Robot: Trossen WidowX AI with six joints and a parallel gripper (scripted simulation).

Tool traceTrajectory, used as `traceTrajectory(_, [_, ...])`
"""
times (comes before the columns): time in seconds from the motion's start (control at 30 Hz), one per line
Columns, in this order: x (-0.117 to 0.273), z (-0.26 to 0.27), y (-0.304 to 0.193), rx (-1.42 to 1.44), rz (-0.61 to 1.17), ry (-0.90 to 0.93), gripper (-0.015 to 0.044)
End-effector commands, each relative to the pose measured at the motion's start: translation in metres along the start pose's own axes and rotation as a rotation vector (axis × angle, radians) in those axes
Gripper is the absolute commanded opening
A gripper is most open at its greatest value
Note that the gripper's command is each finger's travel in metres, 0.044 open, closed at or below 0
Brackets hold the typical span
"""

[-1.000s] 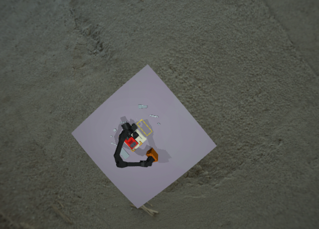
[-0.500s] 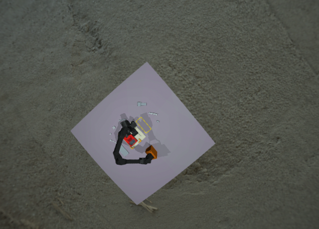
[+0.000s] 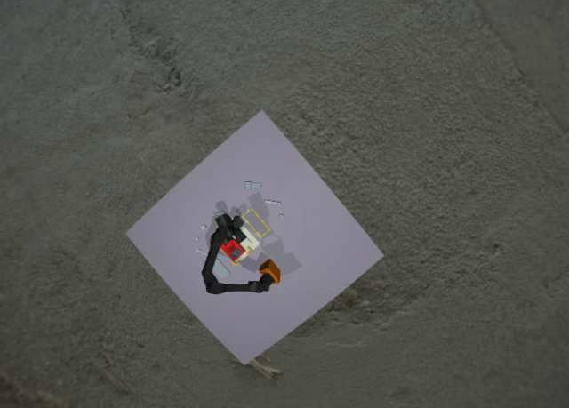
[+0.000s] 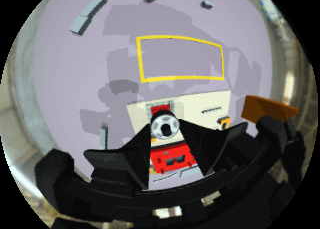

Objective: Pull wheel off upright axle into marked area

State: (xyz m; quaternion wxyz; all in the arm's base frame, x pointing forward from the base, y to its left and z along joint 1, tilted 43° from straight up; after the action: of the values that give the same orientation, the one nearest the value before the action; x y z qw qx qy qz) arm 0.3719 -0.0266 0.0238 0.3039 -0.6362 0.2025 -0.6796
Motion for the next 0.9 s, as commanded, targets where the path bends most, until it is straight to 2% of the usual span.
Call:
traceTrajectory(0.0, [0.0029,0.0012,-0.0001,0.006,-0.001,0.003,0.0])
traceTrajectory(0.87, [0.0114,0.0012,0.0003,0.004,-0.001,0.003,0.0])
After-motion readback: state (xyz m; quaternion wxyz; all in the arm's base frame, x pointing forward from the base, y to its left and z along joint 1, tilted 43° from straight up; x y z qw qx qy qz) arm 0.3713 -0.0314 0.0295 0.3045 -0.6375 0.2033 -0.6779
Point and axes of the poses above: the point midway between the two fingers, 35 mm back from their tips, its own x axis back along the fingers, its own z axis across the jaws, y = z × x, the point moved 9 cm from there along x, back along the fingers, and after that the axes turned 5 degrees about x, right-handed, at the moved point
